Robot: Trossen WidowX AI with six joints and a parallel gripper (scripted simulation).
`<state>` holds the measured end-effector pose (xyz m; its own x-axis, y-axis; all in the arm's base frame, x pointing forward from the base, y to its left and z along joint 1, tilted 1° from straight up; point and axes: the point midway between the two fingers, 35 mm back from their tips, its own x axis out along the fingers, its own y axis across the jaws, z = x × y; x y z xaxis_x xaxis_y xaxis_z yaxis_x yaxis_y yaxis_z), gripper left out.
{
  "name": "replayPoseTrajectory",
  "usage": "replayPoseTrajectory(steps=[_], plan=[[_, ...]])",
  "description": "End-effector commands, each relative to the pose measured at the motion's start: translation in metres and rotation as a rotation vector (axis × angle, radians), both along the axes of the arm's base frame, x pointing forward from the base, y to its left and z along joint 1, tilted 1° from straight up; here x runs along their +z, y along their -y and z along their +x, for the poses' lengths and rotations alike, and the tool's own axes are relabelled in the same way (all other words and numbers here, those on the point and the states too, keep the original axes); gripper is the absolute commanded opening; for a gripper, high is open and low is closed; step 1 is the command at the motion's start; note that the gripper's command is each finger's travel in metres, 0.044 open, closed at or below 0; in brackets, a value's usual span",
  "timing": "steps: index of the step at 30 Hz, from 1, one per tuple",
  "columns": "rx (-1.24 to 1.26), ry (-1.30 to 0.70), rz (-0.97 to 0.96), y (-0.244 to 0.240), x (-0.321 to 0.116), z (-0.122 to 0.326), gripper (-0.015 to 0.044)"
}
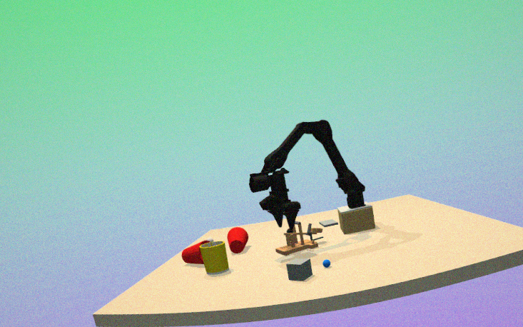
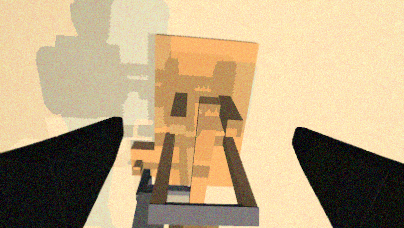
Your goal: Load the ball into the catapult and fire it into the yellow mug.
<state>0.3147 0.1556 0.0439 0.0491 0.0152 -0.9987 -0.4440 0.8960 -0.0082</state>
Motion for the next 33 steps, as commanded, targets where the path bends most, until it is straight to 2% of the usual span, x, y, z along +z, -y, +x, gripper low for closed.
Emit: replayPoseTrajectory(steps=[1,33], plan=[[-0.003,-0.004,-0.002,0.001,-0.009,-0.001,0.044],[-0.003,-0.004,-0.002,0.0,-0.059,0.001,0.044]])
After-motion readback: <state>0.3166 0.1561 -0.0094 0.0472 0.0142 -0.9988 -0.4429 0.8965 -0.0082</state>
